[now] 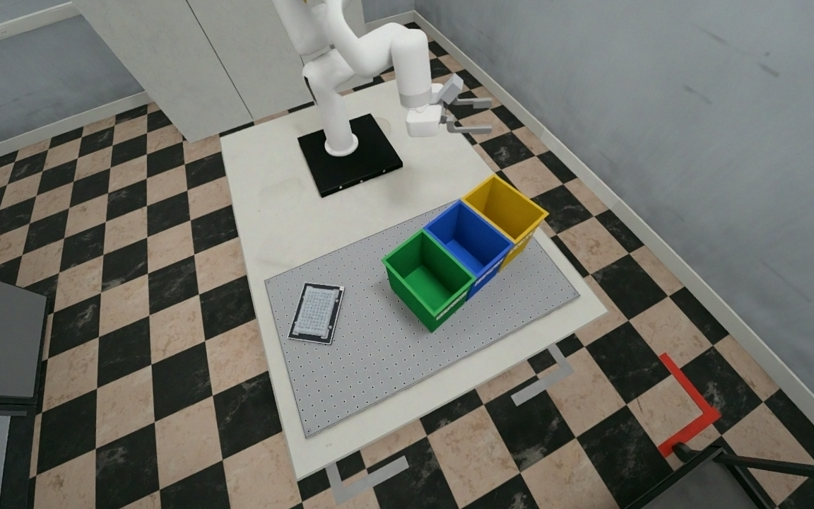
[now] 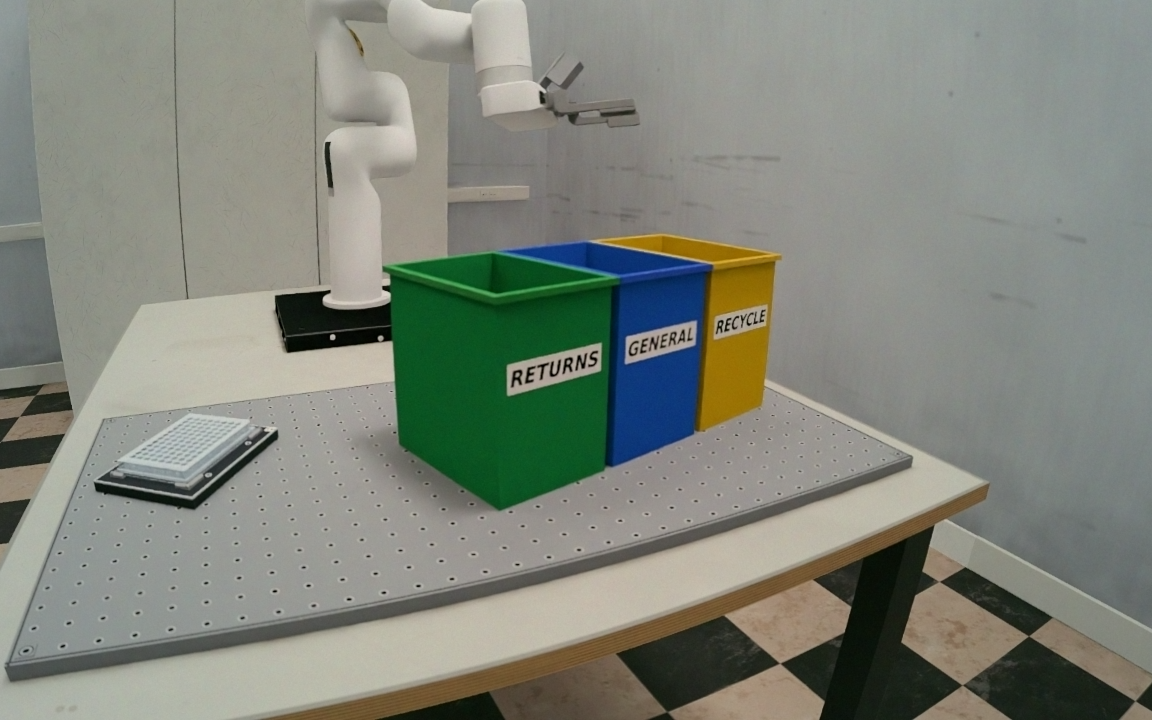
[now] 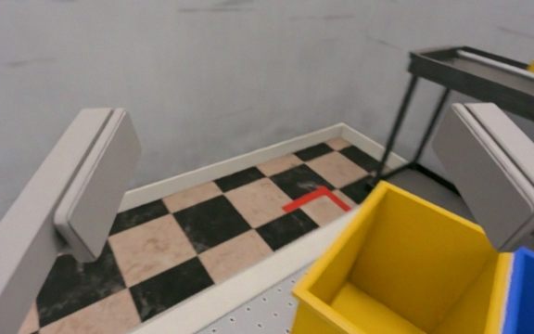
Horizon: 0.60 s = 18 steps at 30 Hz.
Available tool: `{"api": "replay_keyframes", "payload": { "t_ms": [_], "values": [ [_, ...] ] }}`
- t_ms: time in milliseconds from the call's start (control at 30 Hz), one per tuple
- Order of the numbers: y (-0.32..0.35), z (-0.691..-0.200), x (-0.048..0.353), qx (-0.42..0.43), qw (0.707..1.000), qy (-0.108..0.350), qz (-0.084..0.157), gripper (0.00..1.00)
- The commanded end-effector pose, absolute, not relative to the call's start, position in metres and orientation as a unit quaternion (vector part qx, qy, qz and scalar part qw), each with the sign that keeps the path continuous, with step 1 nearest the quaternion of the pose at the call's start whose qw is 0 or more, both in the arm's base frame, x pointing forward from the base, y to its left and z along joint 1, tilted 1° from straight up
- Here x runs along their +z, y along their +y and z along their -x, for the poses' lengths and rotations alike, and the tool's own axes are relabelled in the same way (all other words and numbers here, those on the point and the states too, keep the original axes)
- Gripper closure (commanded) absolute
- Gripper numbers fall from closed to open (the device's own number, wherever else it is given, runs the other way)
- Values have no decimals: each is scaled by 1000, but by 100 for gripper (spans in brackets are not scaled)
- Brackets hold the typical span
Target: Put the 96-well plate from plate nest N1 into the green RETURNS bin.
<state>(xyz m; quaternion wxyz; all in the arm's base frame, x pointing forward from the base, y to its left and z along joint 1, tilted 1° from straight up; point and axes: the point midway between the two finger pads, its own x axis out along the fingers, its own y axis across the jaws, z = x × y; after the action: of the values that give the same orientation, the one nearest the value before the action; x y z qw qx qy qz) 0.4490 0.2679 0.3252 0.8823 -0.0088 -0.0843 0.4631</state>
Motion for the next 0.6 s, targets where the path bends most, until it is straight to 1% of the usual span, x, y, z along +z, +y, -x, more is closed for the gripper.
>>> {"api": "replay_keyframes", "payload": {
  "t_ms": [0,33,100,233,367,567],
  "values": [
    [258,-459,329,428,900,-80,8,63],
    [258,-459,329,428,900,-80,8,63],
    [250,-465,331,409,909,-76,8,63],
    [238,-475,333,409,909,-76,8,63],
    [221,-486,335,349,935,-65,5,63],
    [202,-497,337,345,937,-64,5,63]
  ]
}}
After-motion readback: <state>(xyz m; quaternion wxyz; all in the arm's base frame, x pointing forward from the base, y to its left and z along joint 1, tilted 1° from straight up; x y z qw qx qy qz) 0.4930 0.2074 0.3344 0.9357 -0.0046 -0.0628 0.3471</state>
